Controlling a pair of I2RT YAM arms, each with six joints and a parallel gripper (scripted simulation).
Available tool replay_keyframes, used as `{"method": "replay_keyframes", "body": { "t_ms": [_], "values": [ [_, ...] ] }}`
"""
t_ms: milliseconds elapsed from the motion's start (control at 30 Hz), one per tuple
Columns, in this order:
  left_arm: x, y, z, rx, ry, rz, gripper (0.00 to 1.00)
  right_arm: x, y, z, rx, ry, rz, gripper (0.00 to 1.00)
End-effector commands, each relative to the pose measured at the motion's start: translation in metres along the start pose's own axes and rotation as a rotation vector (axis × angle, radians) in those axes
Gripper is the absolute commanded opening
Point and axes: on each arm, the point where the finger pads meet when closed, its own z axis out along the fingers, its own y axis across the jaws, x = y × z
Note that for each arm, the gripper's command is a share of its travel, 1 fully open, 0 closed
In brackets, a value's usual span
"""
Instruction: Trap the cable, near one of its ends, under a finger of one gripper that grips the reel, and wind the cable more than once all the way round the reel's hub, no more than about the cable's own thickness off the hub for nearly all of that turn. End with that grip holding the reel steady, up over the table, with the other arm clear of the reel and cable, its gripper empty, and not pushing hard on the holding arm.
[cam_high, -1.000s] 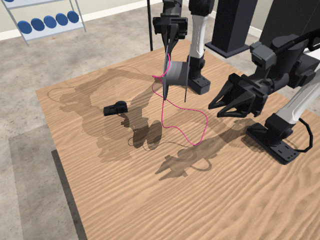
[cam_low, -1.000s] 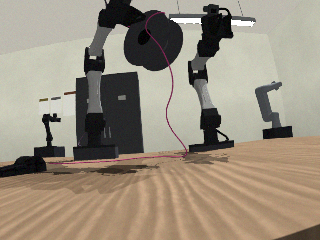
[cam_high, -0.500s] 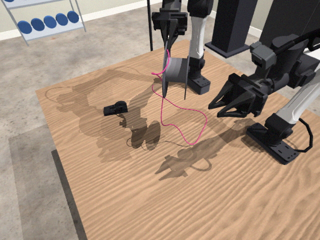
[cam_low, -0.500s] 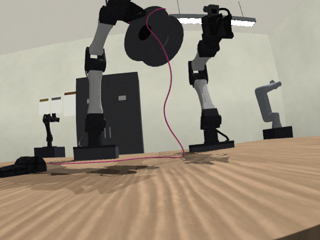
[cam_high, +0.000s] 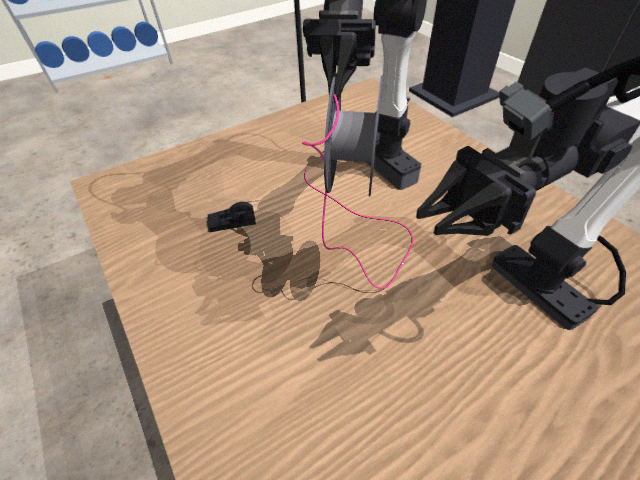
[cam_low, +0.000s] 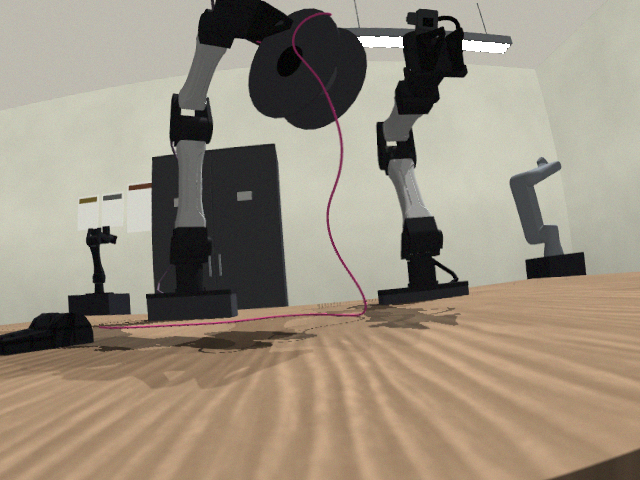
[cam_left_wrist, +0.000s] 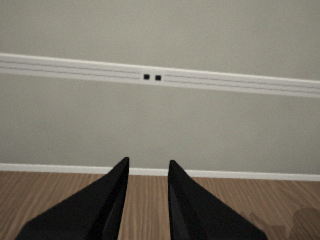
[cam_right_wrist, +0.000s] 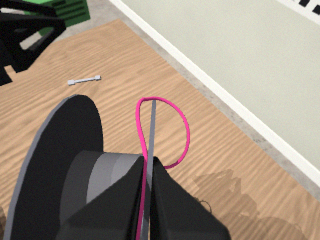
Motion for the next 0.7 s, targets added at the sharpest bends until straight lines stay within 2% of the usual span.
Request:
{"method": "replay_keyframes", "body": {
  "t_ms": [0, 667],
  "values": [
    [-0.0107, 0.0046, -0.0036, -0.018, -0.054, 0.008, 0.30, -0.0164, -0.0004, -0.0134, 0.004, -0.053, 0.000, 0.00],
    [-0.0107, 0.0046, -0.0036, -0.018, -0.054, 0.008, 0.30, -0.0181, -0.0006, -0.0139, 0.005, -0.058, -0.002, 0.00]
  ]
}}
